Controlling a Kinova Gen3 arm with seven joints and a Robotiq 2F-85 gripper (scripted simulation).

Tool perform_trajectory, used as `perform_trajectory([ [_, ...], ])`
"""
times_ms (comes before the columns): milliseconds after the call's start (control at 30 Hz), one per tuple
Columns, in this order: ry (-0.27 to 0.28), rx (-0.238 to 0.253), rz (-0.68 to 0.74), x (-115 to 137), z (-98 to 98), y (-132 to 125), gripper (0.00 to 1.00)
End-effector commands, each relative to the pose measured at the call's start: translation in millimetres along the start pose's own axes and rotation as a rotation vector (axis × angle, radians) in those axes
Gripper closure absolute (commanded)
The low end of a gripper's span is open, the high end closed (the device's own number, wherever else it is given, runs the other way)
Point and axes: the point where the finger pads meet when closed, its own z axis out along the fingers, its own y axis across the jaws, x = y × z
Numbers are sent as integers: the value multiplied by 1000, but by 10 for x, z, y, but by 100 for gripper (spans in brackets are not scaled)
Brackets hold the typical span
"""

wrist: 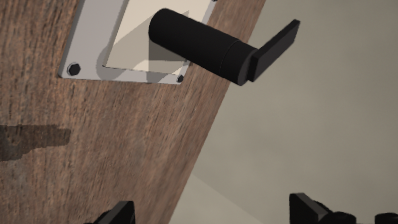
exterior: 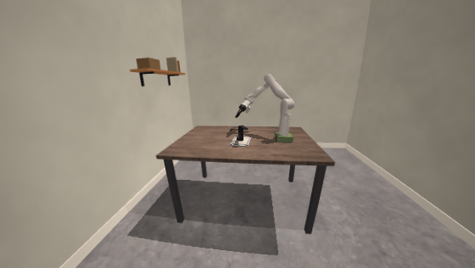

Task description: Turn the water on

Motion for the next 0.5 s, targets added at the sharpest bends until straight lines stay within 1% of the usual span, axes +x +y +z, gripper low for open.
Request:
perform_trajectory([
  [0, 126, -3, -84, 41, 341, 243, 0],
  [100, 207, 0, -141, 138, 502, 353, 0],
  [167, 207, 0, -141, 138, 502, 353, 0],
  [200, 263, 1, -182, 206, 604, 426, 0],
  [233, 306, 3, -214, 261, 679, 481, 0],
  [333, 359, 4, -256, 329, 766, 547, 0],
  [467, 461, 8, -340, 462, 919, 668, 0],
])
